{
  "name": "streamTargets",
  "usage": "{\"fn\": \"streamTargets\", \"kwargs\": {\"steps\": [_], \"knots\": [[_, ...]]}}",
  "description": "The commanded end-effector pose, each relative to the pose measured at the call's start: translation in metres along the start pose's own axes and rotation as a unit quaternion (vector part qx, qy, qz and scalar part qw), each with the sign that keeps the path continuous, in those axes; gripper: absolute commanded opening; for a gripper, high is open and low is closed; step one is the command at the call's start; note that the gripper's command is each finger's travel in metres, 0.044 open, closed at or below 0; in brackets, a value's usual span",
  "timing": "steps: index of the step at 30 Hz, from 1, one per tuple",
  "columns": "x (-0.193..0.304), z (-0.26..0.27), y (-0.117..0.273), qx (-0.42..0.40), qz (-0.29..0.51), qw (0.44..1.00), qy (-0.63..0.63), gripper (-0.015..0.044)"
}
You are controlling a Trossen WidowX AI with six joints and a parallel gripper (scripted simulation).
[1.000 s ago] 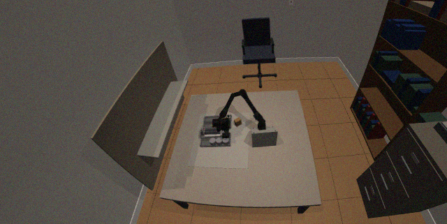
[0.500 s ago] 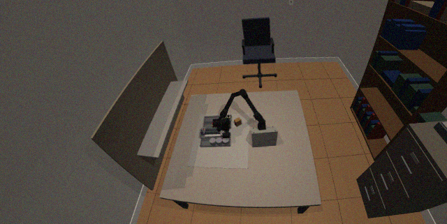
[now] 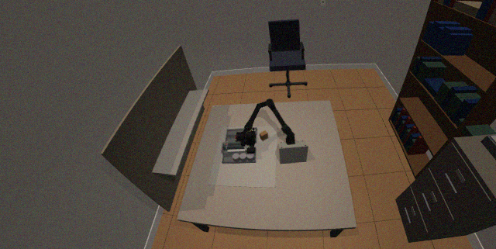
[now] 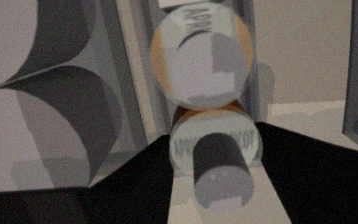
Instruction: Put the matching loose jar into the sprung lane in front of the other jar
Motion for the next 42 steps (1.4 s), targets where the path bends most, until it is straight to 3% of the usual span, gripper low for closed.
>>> {"fn": "streamTargets", "kwargs": {"steps": [1,6,17,32,42], "knots": [[0.001,0.0,0.0,0.001,0.0,1.0,-0.001,0.0],[0.001,0.0,0.0,0.001,0.0,1.0,-0.001,0.0],[0.0,0.0,0.0,0.001,0.0,1.0,-0.001,0.0289],[0.002,0.001,0.02,0.001,0.0,1.0,-0.001,0.029],[0.031,0.002,0.021,0.001,0.001,1.0,0.0,0.029]]}}
Point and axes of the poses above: the point midway between the two fingers, 35 mm back from their tips, its own y axis back along the fingers, its own z axis across the jaws, x = y × z, the point moved 1 cm from there along y, back along the fingers, and after that the axes turned 2 degrees about y, right-handed, at the moved point
